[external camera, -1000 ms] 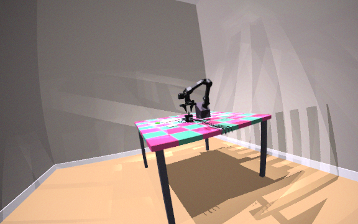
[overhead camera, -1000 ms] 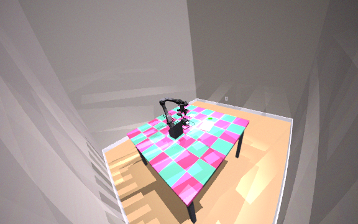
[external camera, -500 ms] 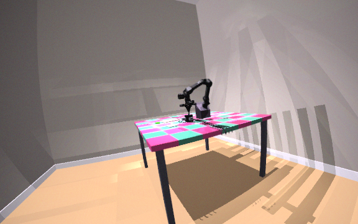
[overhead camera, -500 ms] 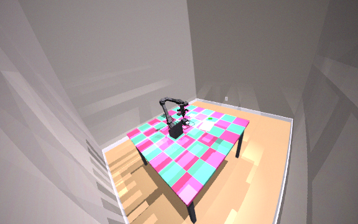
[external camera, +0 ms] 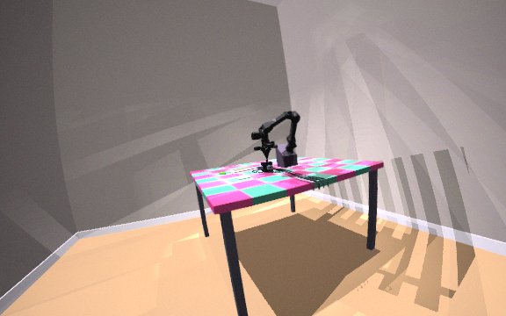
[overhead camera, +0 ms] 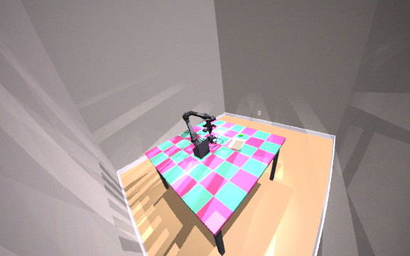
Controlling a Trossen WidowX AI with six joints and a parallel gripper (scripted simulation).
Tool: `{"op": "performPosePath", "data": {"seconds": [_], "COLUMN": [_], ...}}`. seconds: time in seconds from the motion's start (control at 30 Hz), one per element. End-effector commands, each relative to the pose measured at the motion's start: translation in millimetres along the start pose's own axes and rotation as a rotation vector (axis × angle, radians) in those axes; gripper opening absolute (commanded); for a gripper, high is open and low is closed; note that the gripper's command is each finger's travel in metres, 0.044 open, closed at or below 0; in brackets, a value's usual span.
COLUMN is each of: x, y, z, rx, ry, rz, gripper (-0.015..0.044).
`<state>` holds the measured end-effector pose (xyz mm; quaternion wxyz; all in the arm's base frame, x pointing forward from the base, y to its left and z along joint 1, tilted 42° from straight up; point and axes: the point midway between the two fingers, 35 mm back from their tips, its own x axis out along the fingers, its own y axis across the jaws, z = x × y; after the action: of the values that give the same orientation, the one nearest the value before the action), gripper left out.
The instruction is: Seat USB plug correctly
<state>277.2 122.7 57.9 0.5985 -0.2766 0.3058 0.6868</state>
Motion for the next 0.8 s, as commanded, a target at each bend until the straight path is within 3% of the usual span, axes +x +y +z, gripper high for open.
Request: {"op": "performPosePath", "data": {"seconds": [0.0,0.77], "x": [-3,-18], "y": [0,0], "z": [0,0], "rx": [-0.003,-0.003], "ry": [0.0,0.001], "rz": [-0.001,-0.001], "gripper": [0.0,0.0]}}
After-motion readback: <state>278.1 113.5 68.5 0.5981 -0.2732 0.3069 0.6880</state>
